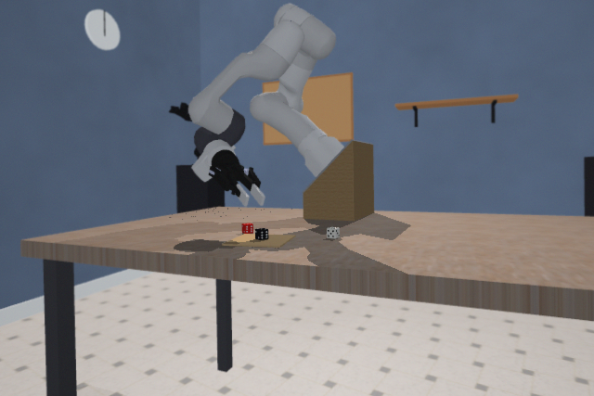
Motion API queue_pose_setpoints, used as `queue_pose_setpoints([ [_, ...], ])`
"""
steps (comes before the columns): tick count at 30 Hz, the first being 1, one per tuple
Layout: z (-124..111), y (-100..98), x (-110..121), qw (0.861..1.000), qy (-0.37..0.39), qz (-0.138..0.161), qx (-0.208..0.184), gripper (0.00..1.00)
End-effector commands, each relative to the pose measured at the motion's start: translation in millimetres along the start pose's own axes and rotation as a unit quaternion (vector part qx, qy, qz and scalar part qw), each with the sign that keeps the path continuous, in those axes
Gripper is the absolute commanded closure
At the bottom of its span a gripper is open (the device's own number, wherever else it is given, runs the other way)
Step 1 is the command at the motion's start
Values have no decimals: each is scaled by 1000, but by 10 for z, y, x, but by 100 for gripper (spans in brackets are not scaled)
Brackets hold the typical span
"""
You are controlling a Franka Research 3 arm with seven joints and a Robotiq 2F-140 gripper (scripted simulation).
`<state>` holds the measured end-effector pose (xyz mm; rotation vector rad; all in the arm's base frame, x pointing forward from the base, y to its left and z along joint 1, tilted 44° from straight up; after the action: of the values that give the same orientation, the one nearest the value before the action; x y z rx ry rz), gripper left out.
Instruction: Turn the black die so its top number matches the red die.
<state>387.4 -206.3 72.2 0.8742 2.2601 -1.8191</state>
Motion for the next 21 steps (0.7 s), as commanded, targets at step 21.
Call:
queue_pose_setpoints([
  [21,-484,76,-88,991,15,-29,132,75],
])
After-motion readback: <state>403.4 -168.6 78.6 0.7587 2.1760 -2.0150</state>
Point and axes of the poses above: the point where the finger pads meet when closed, its own y axis out along the fingers, its own x axis across the jaws, z = x × y, the point moved 10 cm from there along -y, back along the fingers, and after that the axes turned 11 degrees about -y, right-handed, at the moved point
